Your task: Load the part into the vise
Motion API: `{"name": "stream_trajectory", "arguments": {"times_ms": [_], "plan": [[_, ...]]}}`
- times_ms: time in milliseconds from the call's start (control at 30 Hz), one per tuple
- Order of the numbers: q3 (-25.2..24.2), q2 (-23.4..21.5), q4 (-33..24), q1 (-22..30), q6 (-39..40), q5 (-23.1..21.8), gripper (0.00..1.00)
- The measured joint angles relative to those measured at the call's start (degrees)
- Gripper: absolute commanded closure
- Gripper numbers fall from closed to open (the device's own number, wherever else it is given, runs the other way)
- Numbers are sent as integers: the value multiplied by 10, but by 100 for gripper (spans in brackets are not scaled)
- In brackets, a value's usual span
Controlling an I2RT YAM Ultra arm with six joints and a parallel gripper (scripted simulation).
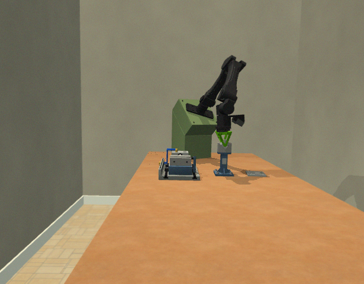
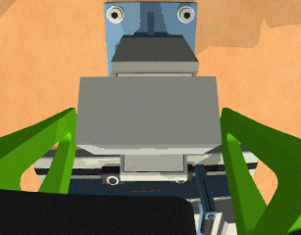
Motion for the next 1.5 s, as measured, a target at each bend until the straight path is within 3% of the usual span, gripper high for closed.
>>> {"name": "stream_trajectory", "arguments": {"times_ms": [900,1500], "plan": [[-14,50,52,-63,-41,-193,19],[-16,86,77,-87,-62,-295,19]]}}
